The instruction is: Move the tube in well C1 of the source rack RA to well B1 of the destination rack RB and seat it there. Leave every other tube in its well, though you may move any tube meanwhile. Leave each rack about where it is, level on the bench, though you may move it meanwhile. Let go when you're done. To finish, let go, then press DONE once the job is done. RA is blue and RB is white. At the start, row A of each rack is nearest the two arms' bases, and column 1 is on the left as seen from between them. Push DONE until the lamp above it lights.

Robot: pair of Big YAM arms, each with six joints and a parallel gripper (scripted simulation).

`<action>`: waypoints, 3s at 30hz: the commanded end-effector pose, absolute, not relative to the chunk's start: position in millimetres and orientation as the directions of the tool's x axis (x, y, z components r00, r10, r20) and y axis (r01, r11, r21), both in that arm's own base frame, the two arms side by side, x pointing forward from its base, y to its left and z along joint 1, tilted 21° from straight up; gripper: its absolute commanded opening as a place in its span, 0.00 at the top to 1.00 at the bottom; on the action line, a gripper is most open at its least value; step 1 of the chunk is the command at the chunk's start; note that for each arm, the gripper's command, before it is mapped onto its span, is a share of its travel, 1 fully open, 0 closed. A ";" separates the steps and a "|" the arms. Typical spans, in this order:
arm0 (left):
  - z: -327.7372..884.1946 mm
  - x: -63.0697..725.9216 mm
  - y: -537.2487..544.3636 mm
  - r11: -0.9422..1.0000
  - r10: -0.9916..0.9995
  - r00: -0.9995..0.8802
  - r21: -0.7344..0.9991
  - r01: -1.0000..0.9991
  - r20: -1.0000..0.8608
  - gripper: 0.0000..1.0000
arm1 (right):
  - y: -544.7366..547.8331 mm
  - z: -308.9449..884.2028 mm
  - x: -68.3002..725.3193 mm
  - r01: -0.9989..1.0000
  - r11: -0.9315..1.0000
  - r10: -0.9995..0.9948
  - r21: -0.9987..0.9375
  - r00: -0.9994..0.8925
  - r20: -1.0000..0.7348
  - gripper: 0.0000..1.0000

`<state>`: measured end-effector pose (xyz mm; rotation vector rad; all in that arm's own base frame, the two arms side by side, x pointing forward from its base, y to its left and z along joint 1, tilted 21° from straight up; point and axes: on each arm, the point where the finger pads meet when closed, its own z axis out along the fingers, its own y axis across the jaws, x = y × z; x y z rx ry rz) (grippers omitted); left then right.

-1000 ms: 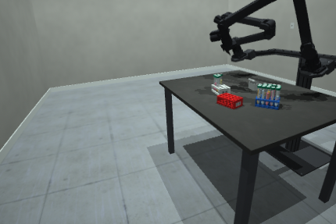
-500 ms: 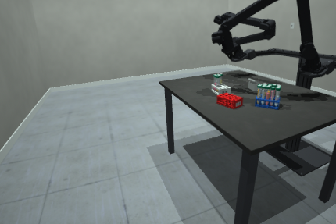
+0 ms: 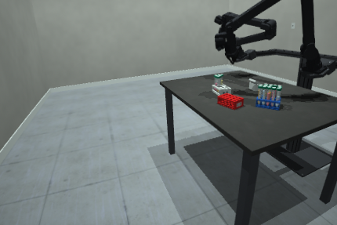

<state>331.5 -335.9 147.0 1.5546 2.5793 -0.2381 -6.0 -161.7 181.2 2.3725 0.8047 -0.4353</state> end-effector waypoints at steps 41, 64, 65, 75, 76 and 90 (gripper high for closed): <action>165.0 384.6 -205.5 0.977 -0.214 -0.911 -0.082 -0.198 -0.352 0.70 | -164.0 197.3 -5.5 0.632 -0.629 0.427 0.453 0.767 -0.478 0.70; 137.9 394.2 -198.0 0.950 -0.310 -0.884 -0.076 -0.303 -0.349 0.70 | -164.0 197.3 -5.5 0.632 -0.629 0.427 0.453 0.767 -0.478 0.70; 137.9 394.2 -198.0 0.950 -0.310 -0.884 -0.076 -0.303 -0.349 0.70 | -164.0 197.3 -5.5 0.632 -0.629 0.427 0.453 0.767 -0.478 0.70; 137.9 394.2 -198.0 0.950 -0.310 -0.884 -0.076 -0.303 -0.349 0.70 | -164.0 197.3 -5.5 0.632 -0.629 0.427 0.453 0.767 -0.478 0.70; 137.9 394.2 -198.0 0.950 -0.310 -0.884 -0.076 -0.303 -0.349 0.70 | -164.0 197.3 -5.5 0.632 -0.629 0.427 0.453 0.767 -0.478 0.70; 137.9 394.2 -198.0 0.950 -0.310 -0.884 -0.076 -0.303 -0.349 0.70 | -164.0 197.3 -5.5 0.632 -0.629 0.427 0.453 0.767 -0.478 0.70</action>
